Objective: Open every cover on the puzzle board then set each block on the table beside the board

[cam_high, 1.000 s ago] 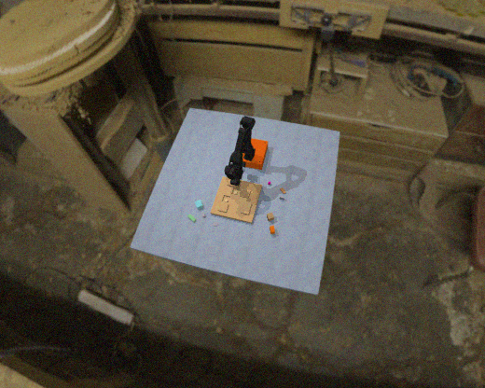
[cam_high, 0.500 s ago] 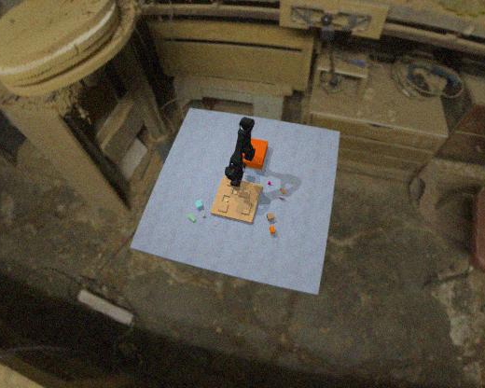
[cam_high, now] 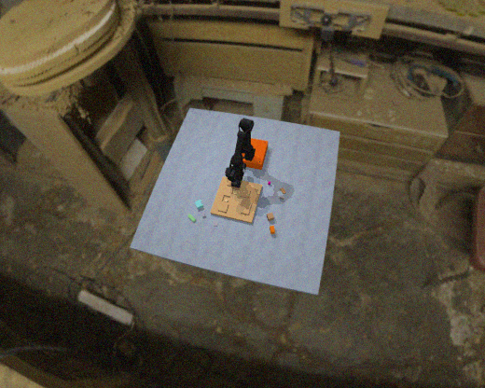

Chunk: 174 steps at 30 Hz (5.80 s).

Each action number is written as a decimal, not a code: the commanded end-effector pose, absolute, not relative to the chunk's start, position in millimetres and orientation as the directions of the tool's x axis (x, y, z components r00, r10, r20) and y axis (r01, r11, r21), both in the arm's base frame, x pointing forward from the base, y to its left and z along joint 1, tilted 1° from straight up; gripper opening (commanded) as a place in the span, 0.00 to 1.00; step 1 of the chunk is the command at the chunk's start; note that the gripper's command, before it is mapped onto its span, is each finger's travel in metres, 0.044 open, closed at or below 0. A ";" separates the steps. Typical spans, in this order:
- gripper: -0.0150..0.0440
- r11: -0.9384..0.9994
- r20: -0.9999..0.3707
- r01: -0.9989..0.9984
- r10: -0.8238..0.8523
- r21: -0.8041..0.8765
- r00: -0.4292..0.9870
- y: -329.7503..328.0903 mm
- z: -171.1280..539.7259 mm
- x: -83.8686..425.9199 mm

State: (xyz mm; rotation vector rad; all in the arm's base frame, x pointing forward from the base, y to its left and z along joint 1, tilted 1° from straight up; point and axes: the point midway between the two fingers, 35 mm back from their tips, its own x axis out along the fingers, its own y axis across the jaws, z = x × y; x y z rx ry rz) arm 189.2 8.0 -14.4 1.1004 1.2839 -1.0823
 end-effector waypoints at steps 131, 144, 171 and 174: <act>0.25 0.157 -1.000 0.987 0.007 0.021 0.020 -18.2 16.0 302.4; 0.25 0.157 -1.000 0.987 0.007 0.021 0.020 -18.6 32.8 302.2; 0.25 0.716 -1.000 -0.698 0.013 -0.002 0.016 62.6 43.9 329.1; 0.25 0.458 -1.000 -0.889 0.014 -0.009 0.017 76.3 45.2 331.6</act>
